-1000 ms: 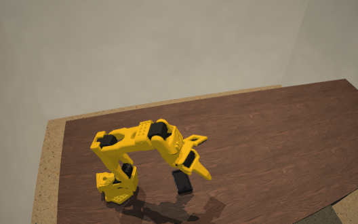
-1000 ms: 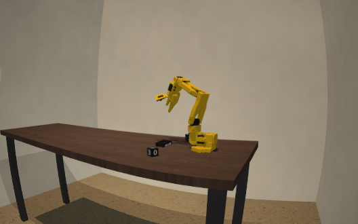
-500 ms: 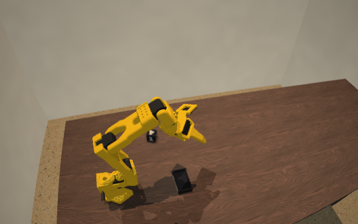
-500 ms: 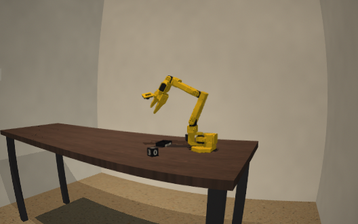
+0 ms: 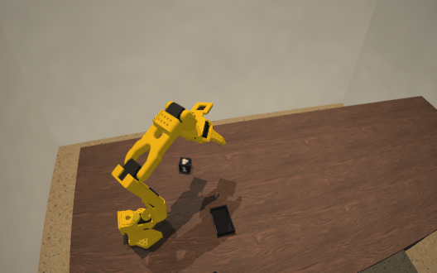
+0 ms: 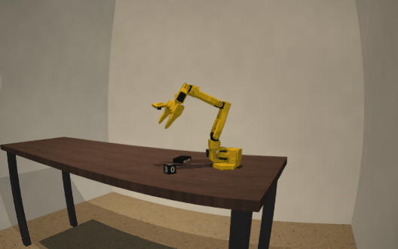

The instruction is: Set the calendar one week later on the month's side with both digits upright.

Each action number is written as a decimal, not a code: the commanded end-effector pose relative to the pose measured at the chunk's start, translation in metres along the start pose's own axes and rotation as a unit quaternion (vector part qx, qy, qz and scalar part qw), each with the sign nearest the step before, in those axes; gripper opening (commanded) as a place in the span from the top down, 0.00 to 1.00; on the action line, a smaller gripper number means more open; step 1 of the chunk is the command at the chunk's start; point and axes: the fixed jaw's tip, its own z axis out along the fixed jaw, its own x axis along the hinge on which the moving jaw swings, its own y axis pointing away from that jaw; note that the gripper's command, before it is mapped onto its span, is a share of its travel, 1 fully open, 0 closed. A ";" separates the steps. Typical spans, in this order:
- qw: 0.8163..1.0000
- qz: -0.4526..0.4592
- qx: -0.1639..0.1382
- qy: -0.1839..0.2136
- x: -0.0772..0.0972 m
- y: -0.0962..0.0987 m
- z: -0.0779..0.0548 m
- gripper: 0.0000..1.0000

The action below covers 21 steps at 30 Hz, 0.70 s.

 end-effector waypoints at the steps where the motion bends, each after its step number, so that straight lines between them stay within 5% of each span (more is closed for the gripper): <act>1: 0.999 -0.008 -0.016 -0.036 -0.019 0.019 -0.006 0.65; 11: 0.996 -0.026 -0.069 -0.051 -0.031 0.064 -0.010 0.65; 21: 0.994 -0.032 -0.087 -0.054 -0.033 0.080 -0.012 0.65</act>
